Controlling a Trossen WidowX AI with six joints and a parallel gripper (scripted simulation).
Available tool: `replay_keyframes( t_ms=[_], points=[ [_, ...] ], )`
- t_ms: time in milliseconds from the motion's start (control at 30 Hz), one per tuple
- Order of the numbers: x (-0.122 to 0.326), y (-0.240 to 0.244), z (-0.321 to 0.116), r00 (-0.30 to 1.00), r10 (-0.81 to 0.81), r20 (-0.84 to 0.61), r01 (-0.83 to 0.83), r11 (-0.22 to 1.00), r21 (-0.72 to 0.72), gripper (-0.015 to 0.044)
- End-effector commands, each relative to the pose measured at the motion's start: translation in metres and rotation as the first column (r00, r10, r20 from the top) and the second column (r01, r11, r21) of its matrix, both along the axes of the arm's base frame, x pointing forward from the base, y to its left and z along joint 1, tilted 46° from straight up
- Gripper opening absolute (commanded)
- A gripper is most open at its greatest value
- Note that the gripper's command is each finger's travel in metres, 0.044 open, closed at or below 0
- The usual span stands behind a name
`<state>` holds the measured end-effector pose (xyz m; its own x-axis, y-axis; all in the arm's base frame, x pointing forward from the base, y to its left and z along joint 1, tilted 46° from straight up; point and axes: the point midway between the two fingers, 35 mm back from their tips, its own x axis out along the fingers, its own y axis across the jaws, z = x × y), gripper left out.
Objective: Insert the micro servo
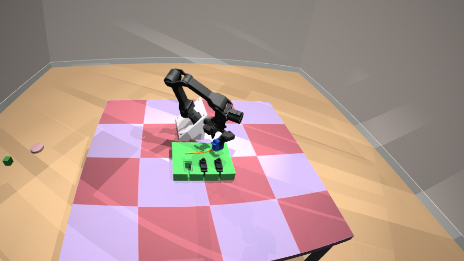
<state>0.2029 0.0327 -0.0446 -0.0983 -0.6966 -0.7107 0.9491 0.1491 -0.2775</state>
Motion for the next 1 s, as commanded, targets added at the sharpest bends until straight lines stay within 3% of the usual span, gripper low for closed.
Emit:
replay_keyframes(
  t_ms=[0, 133, 300, 400, 967],
  points=[
    [0.0, -0.001, 0.0, 1.0, 0.006, -0.001, -0.006, 1.0, -0.003, 0.0204],
    [0.0, -0.001, 0.0, 1.0, 0.006, -0.001, -0.006, 1.0, -0.003, 0.0099],
    [0.0, -0.001, 0.0, 1.0, 0.006, -0.001, -0.006, 1.0, -0.003, 0.0065],
    [0.001, 0.003, 0.003, 1.0, 0.006, -0.001, -0.006, 1.0, -0.003, 0.0],
    [-0.003, 0.013, 0.029, 1.0, 0.006, -0.002, -0.006, 1.0, -0.003, 0.0]
  ],
)
